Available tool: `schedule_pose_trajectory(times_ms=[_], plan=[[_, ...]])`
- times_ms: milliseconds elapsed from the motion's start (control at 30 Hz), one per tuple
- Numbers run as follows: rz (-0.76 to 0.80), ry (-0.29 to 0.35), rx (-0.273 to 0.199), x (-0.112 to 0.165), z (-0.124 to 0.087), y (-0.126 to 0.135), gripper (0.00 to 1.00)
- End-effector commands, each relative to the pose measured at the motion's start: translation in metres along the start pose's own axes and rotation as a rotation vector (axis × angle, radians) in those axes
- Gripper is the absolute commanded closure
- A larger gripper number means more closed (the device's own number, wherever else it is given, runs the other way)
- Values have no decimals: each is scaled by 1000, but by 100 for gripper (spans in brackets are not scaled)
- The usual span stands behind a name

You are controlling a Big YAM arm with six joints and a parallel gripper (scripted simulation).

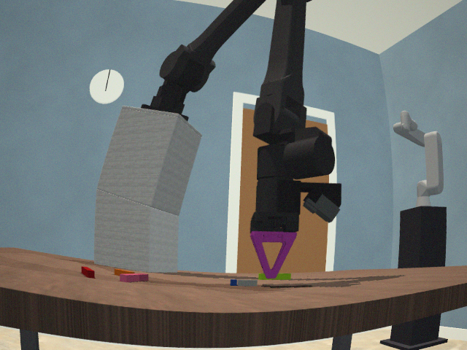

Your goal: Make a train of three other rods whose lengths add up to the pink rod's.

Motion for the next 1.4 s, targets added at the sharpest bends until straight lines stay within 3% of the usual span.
schedule_pose_trajectory(times_ms=[0, 1367], plan=[[-4, -12, 11, -2, 6, -5, 95], [-3, -12, 9, -4, 13, -2, 95]])
Point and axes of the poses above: the point where the finger pads meet when closed, its own z axis out along the fingers, its own y axis across the jaws, x = y × z, the point moved 2 cm from there along -z, back along the fingers, and after that the axes turned 8 degrees about z, right-handed, at the moved point
